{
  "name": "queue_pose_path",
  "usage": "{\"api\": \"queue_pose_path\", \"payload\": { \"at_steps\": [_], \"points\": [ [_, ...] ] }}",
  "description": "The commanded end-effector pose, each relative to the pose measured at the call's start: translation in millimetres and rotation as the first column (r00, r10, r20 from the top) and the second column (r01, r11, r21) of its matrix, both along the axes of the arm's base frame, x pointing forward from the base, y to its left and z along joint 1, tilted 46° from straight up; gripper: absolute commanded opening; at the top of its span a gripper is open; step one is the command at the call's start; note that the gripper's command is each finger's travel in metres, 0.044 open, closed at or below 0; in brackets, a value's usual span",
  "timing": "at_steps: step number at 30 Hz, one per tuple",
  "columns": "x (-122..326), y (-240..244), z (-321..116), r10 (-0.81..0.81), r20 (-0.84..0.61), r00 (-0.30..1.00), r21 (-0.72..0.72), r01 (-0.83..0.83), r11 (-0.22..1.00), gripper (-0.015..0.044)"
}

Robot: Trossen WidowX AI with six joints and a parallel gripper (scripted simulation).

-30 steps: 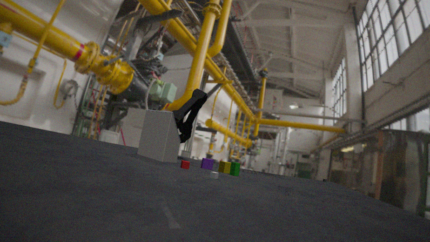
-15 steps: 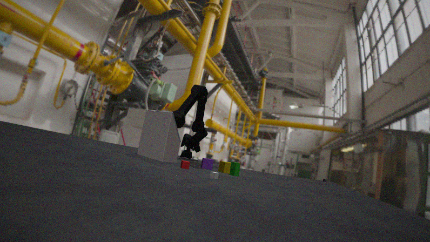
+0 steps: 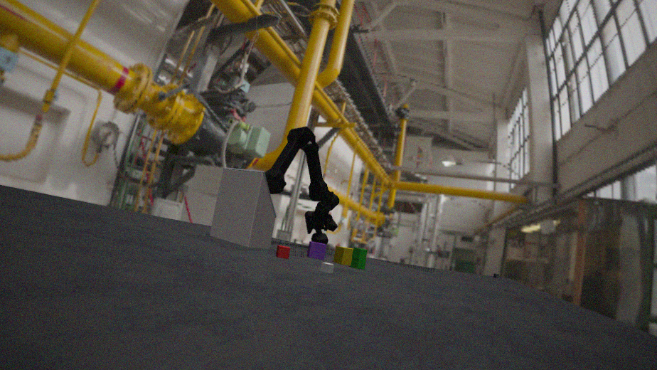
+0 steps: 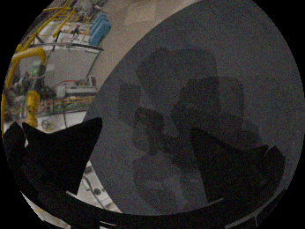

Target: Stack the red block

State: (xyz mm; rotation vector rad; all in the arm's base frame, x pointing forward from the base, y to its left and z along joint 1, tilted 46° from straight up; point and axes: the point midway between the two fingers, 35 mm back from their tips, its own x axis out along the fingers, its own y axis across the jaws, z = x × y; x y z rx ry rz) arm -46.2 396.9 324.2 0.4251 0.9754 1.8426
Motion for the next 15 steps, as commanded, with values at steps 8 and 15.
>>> {"api": "queue_pose_path", "payload": {
  "at_steps": [8,15],
  "points": [
    [114,5,-12,-0.279,0.119,0.953,0.015,0.279,0.960,0.0440],
    [175,-4,-37,-0.383,0.230,0.895,-0.005,0.395,0.919,0.0440]
  ]
}}
